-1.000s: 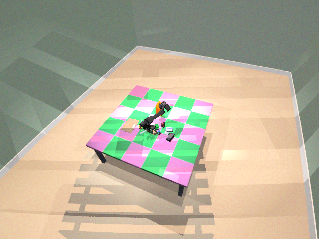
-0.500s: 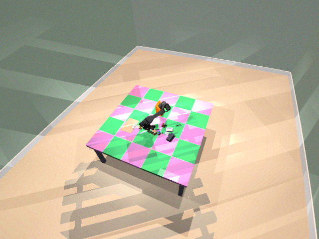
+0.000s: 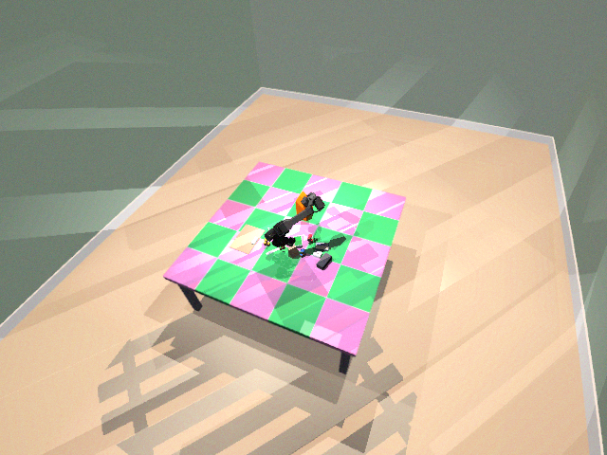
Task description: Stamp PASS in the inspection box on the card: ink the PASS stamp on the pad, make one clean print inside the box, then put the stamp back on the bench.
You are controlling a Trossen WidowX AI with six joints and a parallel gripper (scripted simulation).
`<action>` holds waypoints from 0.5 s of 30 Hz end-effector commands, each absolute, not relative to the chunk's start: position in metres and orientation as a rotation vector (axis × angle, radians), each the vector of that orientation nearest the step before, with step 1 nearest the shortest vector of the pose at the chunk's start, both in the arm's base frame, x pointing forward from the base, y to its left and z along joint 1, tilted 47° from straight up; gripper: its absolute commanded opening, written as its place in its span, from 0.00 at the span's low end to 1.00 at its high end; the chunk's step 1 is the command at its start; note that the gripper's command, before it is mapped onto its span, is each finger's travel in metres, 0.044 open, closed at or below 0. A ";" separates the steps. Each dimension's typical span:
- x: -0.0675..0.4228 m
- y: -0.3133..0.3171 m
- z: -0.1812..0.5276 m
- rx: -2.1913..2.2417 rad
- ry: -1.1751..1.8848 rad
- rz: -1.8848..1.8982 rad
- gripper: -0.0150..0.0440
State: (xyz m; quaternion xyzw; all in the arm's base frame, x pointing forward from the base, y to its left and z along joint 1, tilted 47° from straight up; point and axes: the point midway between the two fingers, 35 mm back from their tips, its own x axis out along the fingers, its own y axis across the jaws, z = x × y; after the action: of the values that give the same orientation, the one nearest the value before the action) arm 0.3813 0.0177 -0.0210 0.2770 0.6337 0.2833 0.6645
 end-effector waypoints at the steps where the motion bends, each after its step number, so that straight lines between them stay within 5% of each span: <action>1: 0.382 0.015 -0.019 0.620 1.427 0.639 0.25; 15: 0.382 0.010 -0.014 0.620 1.426 0.639 0.25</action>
State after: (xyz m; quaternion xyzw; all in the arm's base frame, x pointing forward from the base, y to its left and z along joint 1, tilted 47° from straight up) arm 0.3810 0.0123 -0.0161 0.2773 0.6334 0.2834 0.6645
